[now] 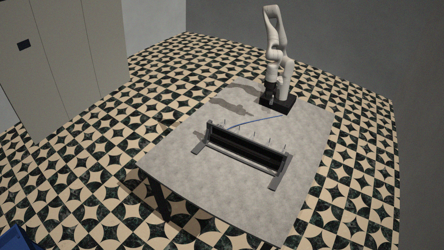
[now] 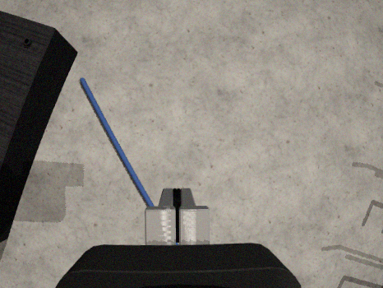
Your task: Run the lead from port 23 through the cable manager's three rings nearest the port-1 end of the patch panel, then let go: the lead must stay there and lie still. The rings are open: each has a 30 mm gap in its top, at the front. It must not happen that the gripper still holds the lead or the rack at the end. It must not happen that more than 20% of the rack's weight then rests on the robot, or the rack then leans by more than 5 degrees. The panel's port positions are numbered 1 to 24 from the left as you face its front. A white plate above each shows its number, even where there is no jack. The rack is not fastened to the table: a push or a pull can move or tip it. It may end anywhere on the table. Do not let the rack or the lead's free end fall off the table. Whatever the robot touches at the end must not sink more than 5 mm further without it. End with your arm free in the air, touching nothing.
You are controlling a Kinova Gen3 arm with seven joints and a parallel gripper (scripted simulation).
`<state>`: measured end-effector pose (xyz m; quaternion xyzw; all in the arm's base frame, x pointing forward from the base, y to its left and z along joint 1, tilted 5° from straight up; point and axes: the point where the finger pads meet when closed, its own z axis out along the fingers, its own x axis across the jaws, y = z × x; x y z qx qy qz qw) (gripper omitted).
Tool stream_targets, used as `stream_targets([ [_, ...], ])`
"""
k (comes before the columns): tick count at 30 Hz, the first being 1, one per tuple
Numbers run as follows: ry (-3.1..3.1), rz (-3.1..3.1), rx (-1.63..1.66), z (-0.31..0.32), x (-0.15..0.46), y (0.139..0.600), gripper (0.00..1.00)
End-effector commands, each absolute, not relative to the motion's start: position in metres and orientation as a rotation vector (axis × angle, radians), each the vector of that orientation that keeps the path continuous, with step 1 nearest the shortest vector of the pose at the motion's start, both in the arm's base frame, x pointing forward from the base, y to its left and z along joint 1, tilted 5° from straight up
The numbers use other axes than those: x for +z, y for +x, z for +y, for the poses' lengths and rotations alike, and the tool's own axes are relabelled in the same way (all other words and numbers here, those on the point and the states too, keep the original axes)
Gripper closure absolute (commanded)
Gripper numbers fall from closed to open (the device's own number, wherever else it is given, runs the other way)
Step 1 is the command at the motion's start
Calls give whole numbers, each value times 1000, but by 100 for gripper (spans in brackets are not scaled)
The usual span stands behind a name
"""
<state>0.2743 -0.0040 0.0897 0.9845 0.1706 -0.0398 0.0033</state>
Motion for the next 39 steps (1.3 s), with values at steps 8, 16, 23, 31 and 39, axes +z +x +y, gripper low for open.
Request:
stream_targets([
  [8, 3041, 776, -129, -9, 90, 263, 100],
  [16, 2915, 1188, -128, -18, 90, 245, 100],
  [23, 2863, 1314, -124, -22, 90, 240, 100],
  [31, 2863, 1314, -124, -22, 90, 240, 33],
  [39, 2863, 1314, -124, -22, 90, 240, 33],
])
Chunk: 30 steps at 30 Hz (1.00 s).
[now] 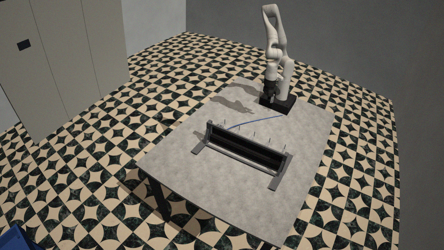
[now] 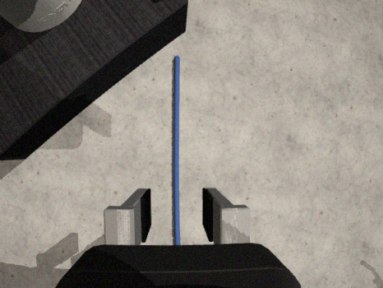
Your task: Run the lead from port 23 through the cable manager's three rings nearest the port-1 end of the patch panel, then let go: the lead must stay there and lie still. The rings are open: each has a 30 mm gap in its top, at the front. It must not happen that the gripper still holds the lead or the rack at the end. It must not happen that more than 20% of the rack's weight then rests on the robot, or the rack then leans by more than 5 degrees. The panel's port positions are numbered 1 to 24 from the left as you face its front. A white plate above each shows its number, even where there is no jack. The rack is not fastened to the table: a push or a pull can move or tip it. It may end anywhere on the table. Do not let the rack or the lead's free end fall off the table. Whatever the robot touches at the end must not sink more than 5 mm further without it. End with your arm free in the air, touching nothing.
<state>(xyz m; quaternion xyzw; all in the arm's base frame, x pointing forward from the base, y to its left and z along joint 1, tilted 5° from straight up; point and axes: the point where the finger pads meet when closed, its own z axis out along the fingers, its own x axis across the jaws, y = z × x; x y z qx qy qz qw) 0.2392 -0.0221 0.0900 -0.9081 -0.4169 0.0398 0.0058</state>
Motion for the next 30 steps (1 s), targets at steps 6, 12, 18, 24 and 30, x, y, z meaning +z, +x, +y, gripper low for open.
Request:
stream_targets([
  [6, -2843, -1305, 123, -22, 90, 240, 33],
  [12, -2843, -1305, 123, -22, 90, 240, 33],
  [18, -2843, -1305, 123, -22, 90, 240, 33],
  [24, -2843, -1305, 123, -22, 90, 240, 33],
  [30, -2843, -1305, 124, -22, 84, 239, 33],
])
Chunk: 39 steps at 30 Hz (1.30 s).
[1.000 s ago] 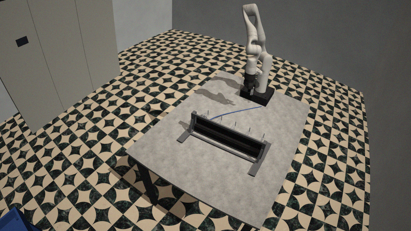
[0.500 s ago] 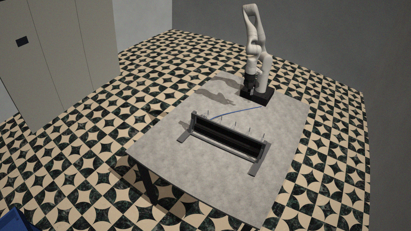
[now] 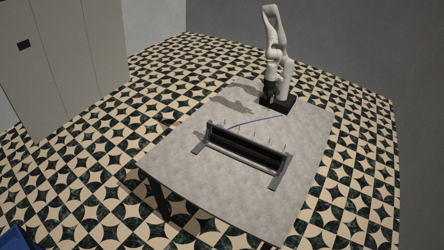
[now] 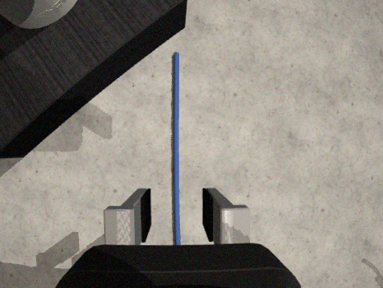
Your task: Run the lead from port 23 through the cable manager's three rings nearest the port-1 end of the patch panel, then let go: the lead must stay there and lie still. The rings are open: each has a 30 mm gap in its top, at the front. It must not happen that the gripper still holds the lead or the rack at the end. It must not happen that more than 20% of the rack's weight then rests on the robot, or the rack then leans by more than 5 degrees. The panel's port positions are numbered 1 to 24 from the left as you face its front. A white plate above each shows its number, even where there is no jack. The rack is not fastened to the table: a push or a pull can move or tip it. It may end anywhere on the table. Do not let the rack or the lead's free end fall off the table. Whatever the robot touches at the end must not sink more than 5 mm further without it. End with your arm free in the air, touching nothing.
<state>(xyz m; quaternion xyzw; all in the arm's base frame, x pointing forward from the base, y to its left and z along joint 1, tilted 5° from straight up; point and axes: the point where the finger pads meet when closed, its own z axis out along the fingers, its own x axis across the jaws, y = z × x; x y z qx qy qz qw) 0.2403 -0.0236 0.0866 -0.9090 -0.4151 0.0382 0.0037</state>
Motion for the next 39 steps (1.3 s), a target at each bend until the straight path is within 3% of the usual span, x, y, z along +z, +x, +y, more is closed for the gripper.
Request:
stream_targets([
  [1, -2843, -1305, 124, -22, 83, 239, 33],
  [39, -2843, -1305, 124, -25, -34, 230, 33],
])
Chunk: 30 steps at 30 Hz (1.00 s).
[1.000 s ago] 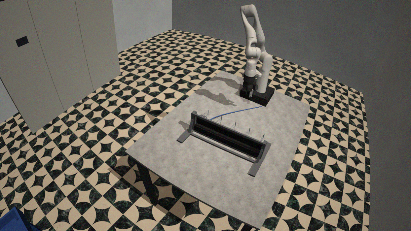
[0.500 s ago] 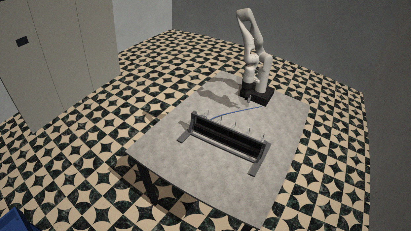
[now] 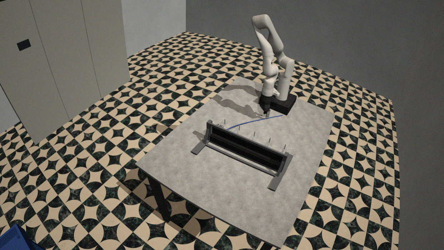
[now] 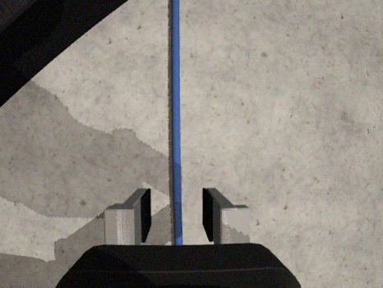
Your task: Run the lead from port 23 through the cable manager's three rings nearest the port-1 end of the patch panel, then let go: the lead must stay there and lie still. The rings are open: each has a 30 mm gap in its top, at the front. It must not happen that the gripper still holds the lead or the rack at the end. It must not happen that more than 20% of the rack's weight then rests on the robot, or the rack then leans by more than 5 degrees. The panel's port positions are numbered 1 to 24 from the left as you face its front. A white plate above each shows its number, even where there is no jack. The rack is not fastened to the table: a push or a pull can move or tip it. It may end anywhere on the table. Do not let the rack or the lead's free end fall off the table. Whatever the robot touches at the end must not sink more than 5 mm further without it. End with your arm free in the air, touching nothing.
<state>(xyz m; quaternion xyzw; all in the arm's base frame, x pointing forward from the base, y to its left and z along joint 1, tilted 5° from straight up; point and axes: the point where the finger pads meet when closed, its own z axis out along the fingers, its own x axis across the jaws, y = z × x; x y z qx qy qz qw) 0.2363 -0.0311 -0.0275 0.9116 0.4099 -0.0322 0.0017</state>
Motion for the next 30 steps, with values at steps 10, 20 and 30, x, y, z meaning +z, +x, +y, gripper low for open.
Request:
stream_targets([
  [10, 2863, 1314, -124, -26, -46, 229, 33],
  [20, 2863, 1314, -124, -26, -47, 229, 33],
  [30, 2863, 1314, -124, -26, -47, 229, 33],
])
